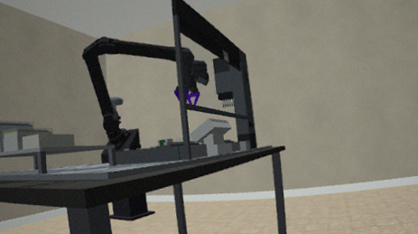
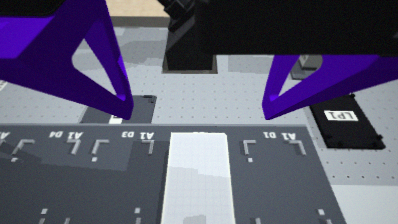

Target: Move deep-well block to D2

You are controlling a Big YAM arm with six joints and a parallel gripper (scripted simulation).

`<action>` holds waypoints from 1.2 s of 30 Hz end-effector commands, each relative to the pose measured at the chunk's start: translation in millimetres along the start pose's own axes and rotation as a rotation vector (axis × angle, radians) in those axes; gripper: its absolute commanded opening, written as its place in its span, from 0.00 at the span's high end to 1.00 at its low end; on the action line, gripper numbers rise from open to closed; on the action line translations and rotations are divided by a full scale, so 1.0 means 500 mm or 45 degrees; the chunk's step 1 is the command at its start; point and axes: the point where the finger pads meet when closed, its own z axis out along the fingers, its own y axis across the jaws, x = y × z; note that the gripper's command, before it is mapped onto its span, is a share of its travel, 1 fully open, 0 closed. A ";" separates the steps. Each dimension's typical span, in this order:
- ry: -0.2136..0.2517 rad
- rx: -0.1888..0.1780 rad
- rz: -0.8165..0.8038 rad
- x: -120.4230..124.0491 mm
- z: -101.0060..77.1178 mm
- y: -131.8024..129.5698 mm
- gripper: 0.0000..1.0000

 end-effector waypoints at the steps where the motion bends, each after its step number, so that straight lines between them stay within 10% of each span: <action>1: -0.062 -0.039 0.041 -0.035 -0.055 0.002 0.00; 13: -0.062 -0.039 0.041 -0.035 -0.055 0.002 0.00; 14: -0.044 -0.020 -0.042 0.009 -0.037 0.003 1.00; 36: 0.007 -0.002 -0.538 0.156 -0.002 -0.001 1.00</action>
